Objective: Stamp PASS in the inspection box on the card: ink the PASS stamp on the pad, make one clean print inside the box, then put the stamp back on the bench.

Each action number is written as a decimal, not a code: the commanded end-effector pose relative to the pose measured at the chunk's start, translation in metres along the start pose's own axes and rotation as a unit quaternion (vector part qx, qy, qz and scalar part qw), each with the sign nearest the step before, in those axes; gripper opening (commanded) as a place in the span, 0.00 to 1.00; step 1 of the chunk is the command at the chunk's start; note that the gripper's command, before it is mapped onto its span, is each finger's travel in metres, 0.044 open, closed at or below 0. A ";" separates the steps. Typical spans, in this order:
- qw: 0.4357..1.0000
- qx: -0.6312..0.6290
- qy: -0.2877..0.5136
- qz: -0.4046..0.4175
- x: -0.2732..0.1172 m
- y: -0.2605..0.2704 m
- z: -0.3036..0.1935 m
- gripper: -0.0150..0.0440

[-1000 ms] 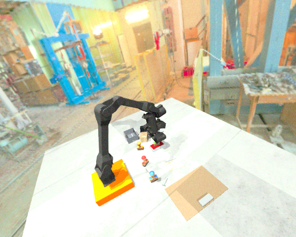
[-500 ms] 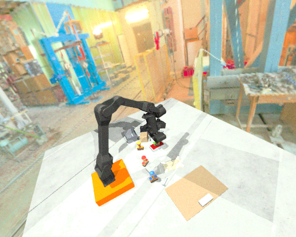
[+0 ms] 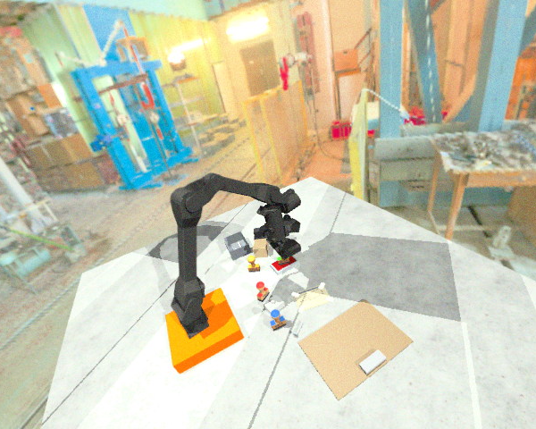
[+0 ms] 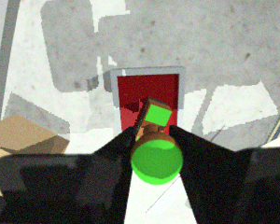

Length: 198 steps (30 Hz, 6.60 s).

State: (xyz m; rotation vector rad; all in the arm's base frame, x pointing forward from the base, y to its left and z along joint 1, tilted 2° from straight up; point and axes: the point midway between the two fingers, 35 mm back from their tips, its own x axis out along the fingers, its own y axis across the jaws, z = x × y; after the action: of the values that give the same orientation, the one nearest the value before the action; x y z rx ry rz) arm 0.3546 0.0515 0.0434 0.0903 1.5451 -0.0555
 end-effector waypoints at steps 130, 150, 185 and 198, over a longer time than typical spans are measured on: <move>0.990 -0.140 -0.003 -0.008 -0.037 -0.174 0.009 0.25; 0.990 -0.140 -0.004 -0.007 -0.023 -0.174 0.009 0.25; 0.990 -0.140 -0.005 -0.007 0.000 -0.174 0.008 0.25; 0.990 -0.140 -0.006 -0.006 0.008 -0.173 0.007 0.25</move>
State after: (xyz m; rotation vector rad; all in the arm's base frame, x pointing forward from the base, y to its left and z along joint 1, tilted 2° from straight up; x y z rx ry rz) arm 0.3470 -0.1227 0.0344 -0.1405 1.5255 0.1425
